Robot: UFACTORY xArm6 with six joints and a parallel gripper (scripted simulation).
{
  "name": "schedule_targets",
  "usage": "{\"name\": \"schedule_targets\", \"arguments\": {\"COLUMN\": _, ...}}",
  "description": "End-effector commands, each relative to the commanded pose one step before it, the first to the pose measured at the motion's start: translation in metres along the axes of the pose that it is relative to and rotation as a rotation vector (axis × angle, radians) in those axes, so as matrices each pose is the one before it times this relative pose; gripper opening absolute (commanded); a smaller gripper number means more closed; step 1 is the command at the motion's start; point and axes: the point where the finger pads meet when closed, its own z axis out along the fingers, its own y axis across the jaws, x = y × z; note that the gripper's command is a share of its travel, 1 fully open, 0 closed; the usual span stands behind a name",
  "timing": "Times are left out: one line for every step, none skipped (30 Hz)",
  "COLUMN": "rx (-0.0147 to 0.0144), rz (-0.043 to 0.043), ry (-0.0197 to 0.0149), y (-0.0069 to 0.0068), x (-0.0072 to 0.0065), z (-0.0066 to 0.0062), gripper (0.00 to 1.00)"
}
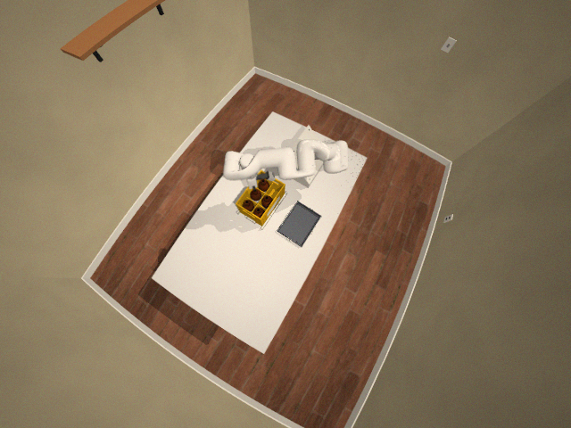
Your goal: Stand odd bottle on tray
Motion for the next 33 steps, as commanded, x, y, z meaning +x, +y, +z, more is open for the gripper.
{"name": "schedule_targets", "arguments": {"rx": -0.00070, "rz": -0.00072, "ry": -0.00313, "y": -0.00234, "x": -0.00120, "z": -0.00176, "gripper": 0.00}}
{"name": "schedule_targets", "arguments": {"rx": 0.00000, "rz": 0.00000, "ry": 0.00000, "y": -0.00005, "x": -0.00001, "z": 0.00000, "gripper": 0.00}}
{"name": "schedule_targets", "arguments": {"rx": 0.00000, "rz": 0.00000, "ry": 0.00000, "y": 0.00000, "x": 0.00000, "z": 0.00000, "gripper": 0.65}}
{"name": "schedule_targets", "arguments": {"rx": 0.00000, "rz": 0.00000, "ry": 0.00000, "y": 0.00000, "x": 0.00000, "z": 0.00000, "gripper": 0.65}}
{"name": "schedule_targets", "arguments": {"rx": 0.00000, "rz": 0.00000, "ry": 0.00000, "y": 0.00000, "x": 0.00000, "z": 0.00000, "gripper": 0.65}}
{"name": "schedule_targets", "arguments": {"rx": 0.00000, "rz": 0.00000, "ry": 0.00000, "y": 0.00000, "x": 0.00000, "z": 0.00000, "gripper": 0.65}}
{"name": "schedule_targets", "arguments": {"rx": 0.00000, "rz": 0.00000, "ry": 0.00000, "y": 0.00000, "x": 0.00000, "z": 0.00000, "gripper": 0.65}}
{"name": "schedule_targets", "arguments": {"rx": 0.00000, "rz": 0.00000, "ry": 0.00000, "y": 0.00000, "x": 0.00000, "z": 0.00000, "gripper": 0.65}}
{"name": "schedule_targets", "arguments": {"rx": 0.00000, "rz": 0.00000, "ry": 0.00000, "y": 0.00000, "x": 0.00000, "z": 0.00000, "gripper": 0.65}}
{"name": "schedule_targets", "arguments": {"rx": 0.00000, "rz": 0.00000, "ry": 0.00000, "y": 0.00000, "x": 0.00000, "z": 0.00000, "gripper": 0.65}}
{"name": "schedule_targets", "arguments": {"rx": 0.00000, "rz": 0.00000, "ry": 0.00000, "y": 0.00000, "x": 0.00000, "z": 0.00000, "gripper": 0.65}}
{"name": "schedule_targets", "arguments": {"rx": 0.00000, "rz": 0.00000, "ry": 0.00000, "y": 0.00000, "x": 0.00000, "z": 0.00000, "gripper": 0.65}}
{"name": "schedule_targets", "arguments": {"rx": 0.00000, "rz": 0.00000, "ry": 0.00000, "y": 0.00000, "x": 0.00000, "z": 0.00000, "gripper": 0.65}}
{"name": "schedule_targets", "arguments": {"rx": 0.00000, "rz": 0.00000, "ry": 0.00000, "y": 0.00000, "x": 0.00000, "z": 0.00000, "gripper": 0.65}}
{"name": "schedule_targets", "arguments": {"rx": 0.00000, "rz": 0.00000, "ry": 0.00000, "y": 0.00000, "x": 0.00000, "z": 0.00000, "gripper": 0.65}}
{"name": "schedule_targets", "arguments": {"rx": 0.00000, "rz": 0.00000, "ry": 0.00000, "y": 0.00000, "x": 0.00000, "z": 0.00000, "gripper": 0.65}}
{"name": "schedule_targets", "arguments": {"rx": 0.00000, "rz": 0.00000, "ry": 0.00000, "y": 0.00000, "x": 0.00000, "z": 0.00000, "gripper": 0.65}}
{"name": "schedule_targets", "arguments": {"rx": 0.00000, "rz": 0.00000, "ry": 0.00000, "y": 0.00000, "x": 0.00000, "z": 0.00000, "gripper": 0.65}}
{"name": "schedule_targets", "arguments": {"rx": 0.00000, "rz": 0.00000, "ry": 0.00000, "y": 0.00000, "x": 0.00000, "z": 0.00000, "gripper": 0.65}}
{"name": "schedule_targets", "arguments": {"rx": 0.00000, "rz": 0.00000, "ry": 0.00000, "y": 0.00000, "x": 0.00000, "z": 0.00000, "gripper": 0.65}}
{"name": "schedule_targets", "arguments": {"rx": 0.00000, "rz": 0.00000, "ry": 0.00000, "y": 0.00000, "x": 0.00000, "z": 0.00000, "gripper": 0.65}}
{"name": "schedule_targets", "arguments": {"rx": 0.00000, "rz": 0.00000, "ry": 0.00000, "y": 0.00000, "x": 0.00000, "z": 0.00000, "gripper": 0.65}}
{"name": "schedule_targets", "arguments": {"rx": 0.00000, "rz": 0.00000, "ry": 0.00000, "y": 0.00000, "x": 0.00000, "z": 0.00000, "gripper": 0.65}}
{"name": "schedule_targets", "arguments": {"rx": 0.00000, "rz": 0.00000, "ry": 0.00000, "y": 0.00000, "x": 0.00000, "z": 0.00000, "gripper": 0.65}}
{"name": "schedule_targets", "arguments": {"rx": 0.00000, "rz": 0.00000, "ry": 0.00000, "y": 0.00000, "x": 0.00000, "z": 0.00000, "gripper": 0.65}}
{"name": "schedule_targets", "arguments": {"rx": 0.00000, "rz": 0.00000, "ry": 0.00000, "y": 0.00000, "x": 0.00000, "z": 0.00000, "gripper": 0.65}}
{"name": "schedule_targets", "arguments": {"rx": 0.00000, "rz": 0.00000, "ry": 0.00000, "y": 0.00000, "x": 0.00000, "z": 0.00000, "gripper": 0.65}}
{"name": "schedule_targets", "arguments": {"rx": 0.00000, "rz": 0.00000, "ry": 0.00000, "y": 0.00000, "x": 0.00000, "z": 0.00000, "gripper": 0.65}}
{"name": "schedule_targets", "arguments": {"rx": 0.00000, "rz": 0.00000, "ry": 0.00000, "y": 0.00000, "x": 0.00000, "z": 0.00000, "gripper": 0.65}}
{"name": "schedule_targets", "arguments": {"rx": 0.00000, "rz": 0.00000, "ry": 0.00000, "y": 0.00000, "x": 0.00000, "z": 0.00000, "gripper": 0.65}}
{"name": "schedule_targets", "arguments": {"rx": 0.00000, "rz": 0.00000, "ry": 0.00000, "y": 0.00000, "x": 0.00000, "z": 0.00000, "gripper": 0.65}}
{"name": "schedule_targets", "arguments": {"rx": 0.00000, "rz": 0.00000, "ry": 0.00000, "y": 0.00000, "x": 0.00000, "z": 0.00000, "gripper": 0.65}}
{"name": "schedule_targets", "arguments": {"rx": 0.00000, "rz": 0.00000, "ry": 0.00000, "y": 0.00000, "x": 0.00000, "z": 0.00000, "gripper": 0.65}}
